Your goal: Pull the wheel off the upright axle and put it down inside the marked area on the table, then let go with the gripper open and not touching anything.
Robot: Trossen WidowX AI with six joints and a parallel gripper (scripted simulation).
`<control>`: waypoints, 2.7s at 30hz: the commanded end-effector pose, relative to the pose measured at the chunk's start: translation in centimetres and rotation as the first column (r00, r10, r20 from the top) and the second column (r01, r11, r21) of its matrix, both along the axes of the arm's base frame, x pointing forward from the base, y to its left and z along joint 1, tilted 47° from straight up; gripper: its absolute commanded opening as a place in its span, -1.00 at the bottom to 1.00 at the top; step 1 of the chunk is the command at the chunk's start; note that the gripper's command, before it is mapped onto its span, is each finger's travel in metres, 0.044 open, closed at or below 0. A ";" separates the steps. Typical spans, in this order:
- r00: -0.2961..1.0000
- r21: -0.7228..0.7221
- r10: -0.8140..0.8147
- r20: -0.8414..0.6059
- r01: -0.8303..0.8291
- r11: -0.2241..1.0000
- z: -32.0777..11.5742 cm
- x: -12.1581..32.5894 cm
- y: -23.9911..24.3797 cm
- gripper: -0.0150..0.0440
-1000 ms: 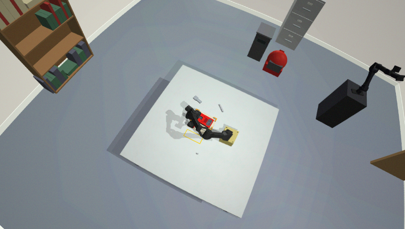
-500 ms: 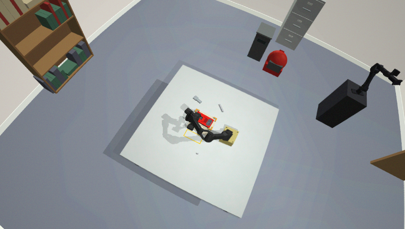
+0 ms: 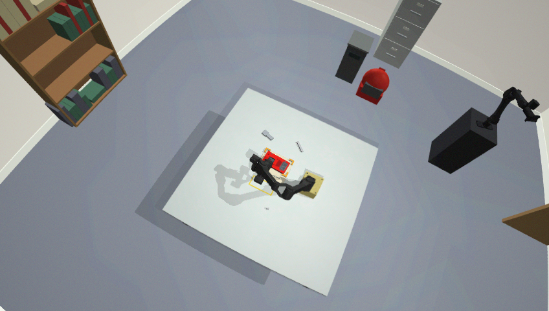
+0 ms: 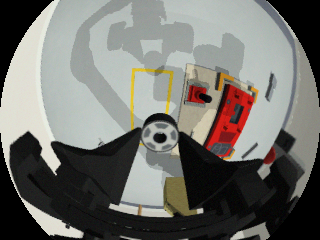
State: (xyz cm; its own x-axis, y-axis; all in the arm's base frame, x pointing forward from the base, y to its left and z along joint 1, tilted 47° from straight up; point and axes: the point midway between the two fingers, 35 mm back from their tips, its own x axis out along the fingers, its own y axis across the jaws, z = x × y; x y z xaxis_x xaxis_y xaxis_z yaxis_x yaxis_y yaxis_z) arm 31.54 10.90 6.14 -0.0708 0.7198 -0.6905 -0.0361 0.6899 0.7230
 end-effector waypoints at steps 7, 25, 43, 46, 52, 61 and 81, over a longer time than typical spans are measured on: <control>1.000 0.007 0.001 0.000 -0.001 1.000 1.9 -1.9 1.4 -0.49; 1.000 0.004 0.002 0.001 -0.002 1.000 -1.9 -2.0 5.3 -0.49; 1.000 0.016 0.007 0.005 -0.007 1.000 -4.8 -2.7 8.9 -0.14; 1.000 0.016 0.007 0.005 -0.007 1.000 -4.8 -2.7 8.9 0.13; 1.000 0.013 0.006 0.004 -0.006 1.000 -4.0 -2.5 8.1 0.53; 1.000 0.002 -0.009 -0.002 0.009 1.000 -1.5 -2.1 4.8 0.61; 1.000 0.004 0.001 -0.004 -0.001 1.000 -0.4 -9.7 -2.1 1.00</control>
State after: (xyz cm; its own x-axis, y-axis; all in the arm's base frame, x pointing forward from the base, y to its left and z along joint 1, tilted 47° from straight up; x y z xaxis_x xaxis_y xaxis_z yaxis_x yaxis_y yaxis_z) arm 21.99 8.83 5.75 -0.0737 0.7254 -0.6844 -0.0288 0.6844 0.7286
